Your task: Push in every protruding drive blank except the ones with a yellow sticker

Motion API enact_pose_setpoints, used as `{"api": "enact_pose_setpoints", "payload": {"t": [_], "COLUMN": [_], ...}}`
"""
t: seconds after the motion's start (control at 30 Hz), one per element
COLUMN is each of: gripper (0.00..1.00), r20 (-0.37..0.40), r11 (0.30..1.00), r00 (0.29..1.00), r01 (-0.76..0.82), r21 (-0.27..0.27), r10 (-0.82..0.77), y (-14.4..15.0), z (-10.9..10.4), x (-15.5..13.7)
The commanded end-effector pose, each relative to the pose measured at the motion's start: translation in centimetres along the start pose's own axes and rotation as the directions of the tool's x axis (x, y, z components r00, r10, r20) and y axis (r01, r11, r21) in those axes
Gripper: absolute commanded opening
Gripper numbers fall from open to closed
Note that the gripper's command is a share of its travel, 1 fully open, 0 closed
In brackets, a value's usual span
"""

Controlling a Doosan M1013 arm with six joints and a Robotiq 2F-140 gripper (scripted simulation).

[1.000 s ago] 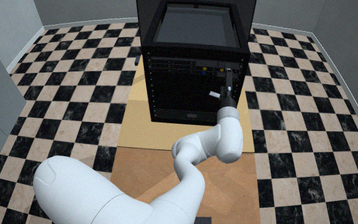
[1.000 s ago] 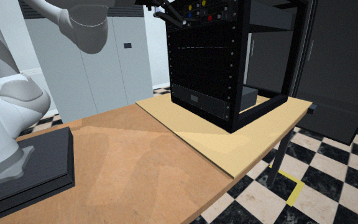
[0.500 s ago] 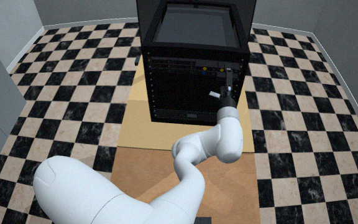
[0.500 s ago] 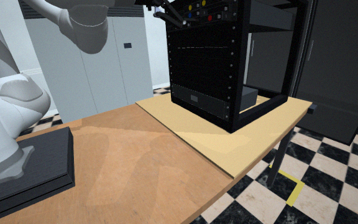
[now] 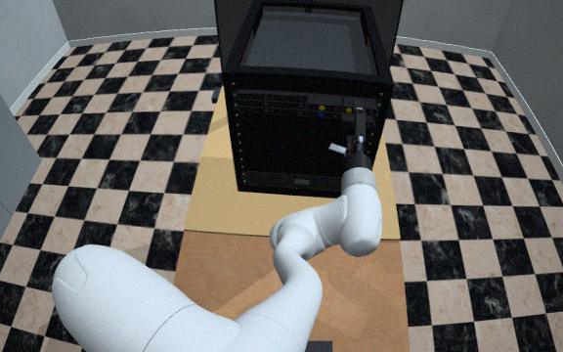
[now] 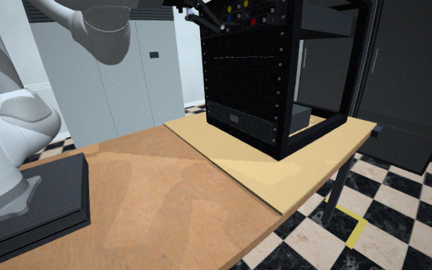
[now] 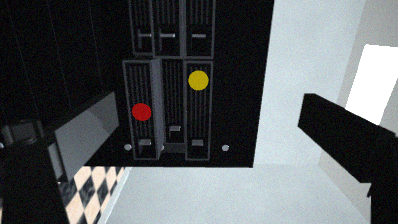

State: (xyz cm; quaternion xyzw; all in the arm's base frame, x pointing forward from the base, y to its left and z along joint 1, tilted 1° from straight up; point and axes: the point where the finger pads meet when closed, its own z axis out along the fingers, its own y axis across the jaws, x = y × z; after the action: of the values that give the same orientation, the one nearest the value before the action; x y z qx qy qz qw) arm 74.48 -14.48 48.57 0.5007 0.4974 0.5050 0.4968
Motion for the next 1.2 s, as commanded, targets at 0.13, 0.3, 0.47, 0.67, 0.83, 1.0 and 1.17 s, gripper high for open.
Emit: {"api": "enact_pose_setpoints", "payload": {"t": [0.13,0.3,0.47,0.67,0.83,1.0,1.17], "gripper": [1.00,0.10,0.10,0.10,0.10,0.10,0.10], "r20": [0.000,0.000,0.000,0.000,0.000,0.000,0.000], "r11": [1.000,1.000,1.000,1.000,1.000,1.000,1.000], "r00": [1.000,1.000,1.000,1.000,1.000,1.000,1.000], "r01": [0.000,0.000,0.000,0.000,0.000,0.000,0.000], "r21": [-0.001,-0.001,-0.001,-0.001,-0.001,-0.001,-0.001], "r10": [0.000,0.000,0.000,0.000,0.000,0.000,0.000], "y": [0.07,0.07,0.07,0.07,0.07,0.07,0.07], "z": [0.00,0.00,0.00,0.00,0.00,0.00,0.00], "x": [-0.01,-0.01,-0.01,-0.01,-0.01,-0.01,-0.01]}}
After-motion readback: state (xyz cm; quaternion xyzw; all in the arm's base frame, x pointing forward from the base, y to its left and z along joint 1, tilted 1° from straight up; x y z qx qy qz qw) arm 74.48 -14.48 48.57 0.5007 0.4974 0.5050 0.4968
